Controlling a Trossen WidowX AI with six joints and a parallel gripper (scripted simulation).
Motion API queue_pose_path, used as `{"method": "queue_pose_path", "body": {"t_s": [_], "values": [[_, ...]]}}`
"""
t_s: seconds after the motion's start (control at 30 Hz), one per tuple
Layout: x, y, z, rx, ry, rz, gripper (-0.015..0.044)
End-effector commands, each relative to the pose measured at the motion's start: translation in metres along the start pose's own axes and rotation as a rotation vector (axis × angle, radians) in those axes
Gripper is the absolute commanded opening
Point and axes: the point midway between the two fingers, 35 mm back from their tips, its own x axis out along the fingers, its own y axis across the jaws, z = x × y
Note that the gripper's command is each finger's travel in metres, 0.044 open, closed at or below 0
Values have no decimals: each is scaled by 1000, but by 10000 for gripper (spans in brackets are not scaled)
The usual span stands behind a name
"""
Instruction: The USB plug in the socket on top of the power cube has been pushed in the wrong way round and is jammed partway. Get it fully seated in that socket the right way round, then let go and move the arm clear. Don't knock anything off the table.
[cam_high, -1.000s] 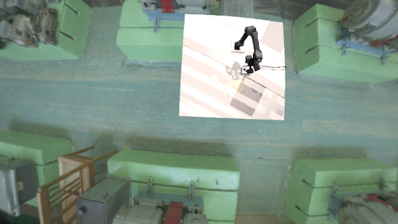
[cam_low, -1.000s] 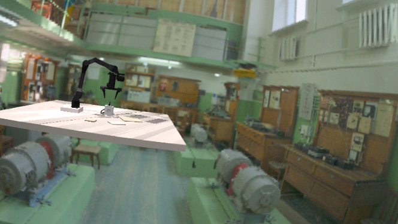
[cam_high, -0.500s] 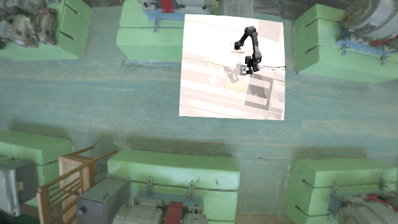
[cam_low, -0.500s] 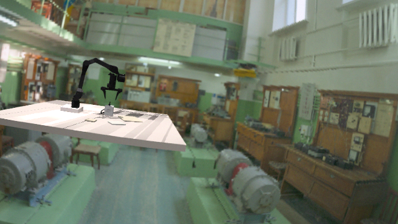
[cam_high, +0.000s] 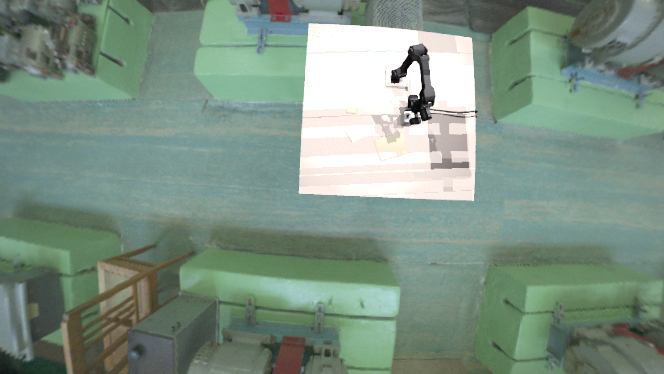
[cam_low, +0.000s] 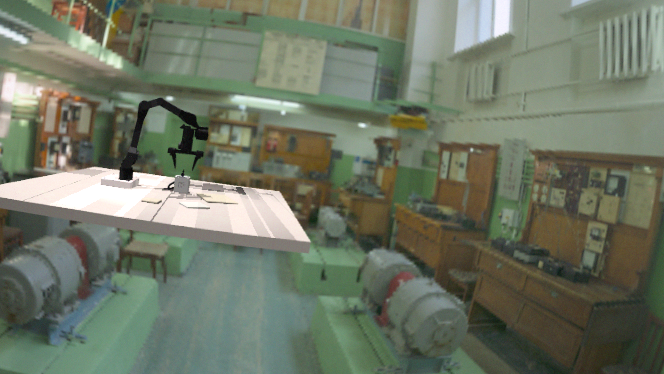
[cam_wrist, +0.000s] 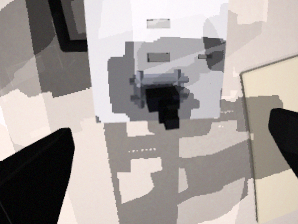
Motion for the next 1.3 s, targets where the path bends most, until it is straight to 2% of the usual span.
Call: {"method": "queue_pose_path", "body": {"t_s": [0.0, 0.23, 0.77, 0.87, 1.27], "values": [[5, 0, 1, -6, -5, 3, 440], [9, 1, 1, -6, -5, 3, 440], [7, 0, 0, 0, 0, 1, 20], [7, 0, 0, 0, 0, 1, 0], [7, 0, 0, 0, 0, 1, 0]]}}
